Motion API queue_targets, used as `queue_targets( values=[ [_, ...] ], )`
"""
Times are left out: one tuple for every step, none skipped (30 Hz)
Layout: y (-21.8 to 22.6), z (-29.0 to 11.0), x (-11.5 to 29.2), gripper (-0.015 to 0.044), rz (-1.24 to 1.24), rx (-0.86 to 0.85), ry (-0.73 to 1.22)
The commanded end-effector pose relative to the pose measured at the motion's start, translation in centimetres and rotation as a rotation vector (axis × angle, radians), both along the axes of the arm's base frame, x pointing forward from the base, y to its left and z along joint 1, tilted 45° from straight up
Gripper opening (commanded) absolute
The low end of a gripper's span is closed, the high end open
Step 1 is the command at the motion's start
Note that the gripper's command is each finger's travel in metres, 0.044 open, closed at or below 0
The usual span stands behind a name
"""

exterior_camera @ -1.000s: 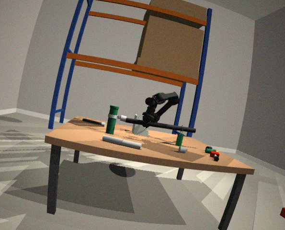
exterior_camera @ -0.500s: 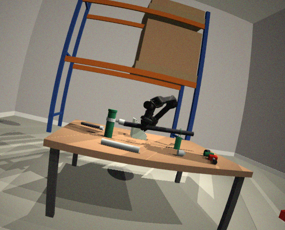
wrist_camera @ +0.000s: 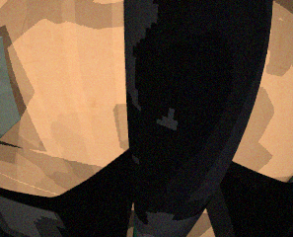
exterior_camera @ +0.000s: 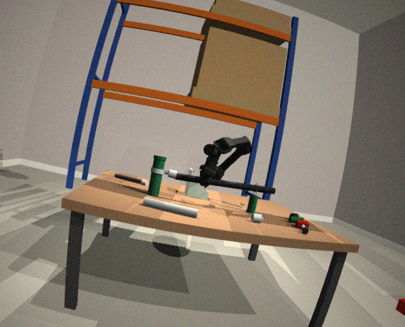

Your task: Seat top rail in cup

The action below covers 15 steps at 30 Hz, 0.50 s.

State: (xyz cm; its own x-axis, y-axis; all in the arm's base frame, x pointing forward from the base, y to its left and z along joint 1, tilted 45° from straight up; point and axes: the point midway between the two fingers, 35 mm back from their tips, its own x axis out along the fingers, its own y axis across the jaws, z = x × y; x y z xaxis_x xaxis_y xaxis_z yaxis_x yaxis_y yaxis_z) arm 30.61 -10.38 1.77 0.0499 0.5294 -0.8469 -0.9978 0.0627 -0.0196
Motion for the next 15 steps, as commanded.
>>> queue_targets(
  values=[
    [-0.74,-0.08,-0.08,0.0000,-0.006,-0.017,-0.005],
    [-0.74,-0.08,-0.08,0.0000,-0.006,-0.017,-0.005],
    [-0.74,-0.08,-0.08,0.0000,-0.006,-0.017,-0.005],
    [-0.74,-0.08,-0.08,0.0000,-0.006,-0.017,-0.005],
    [-0.74,-0.08,-0.08,0.0000,-0.006,-0.017,-0.005],
    [-0.74,-0.08,-0.08,0.0000,-0.006,-0.017,-0.005],
    [-0.55,-0.06,-0.06,0.0000,-0.004,-0.013,-0.004],
    [-0.37,-0.04,-0.04,0.0000,-0.003,-0.009,-0.003],
    [-0.18,-0.02,-0.02,0.0000,-0.001,-0.004,-0.001],
    [0.00,0.00,0.00,0.0000,0.000,0.000,0.000],
    [0.00,0.00,0.00,0.0000,0.000,0.000,0.000],
    [0.00,0.00,0.00,0.0000,0.000,0.000,0.000],
    [0.00,0.00,0.00,0.0000,0.000,0.000,0.000],
    [0.00,0.00,0.00,0.0000,0.000,0.000,0.000],
    [0.00,0.00,0.00,0.0000,0.000,0.000,0.000]
  ],
)
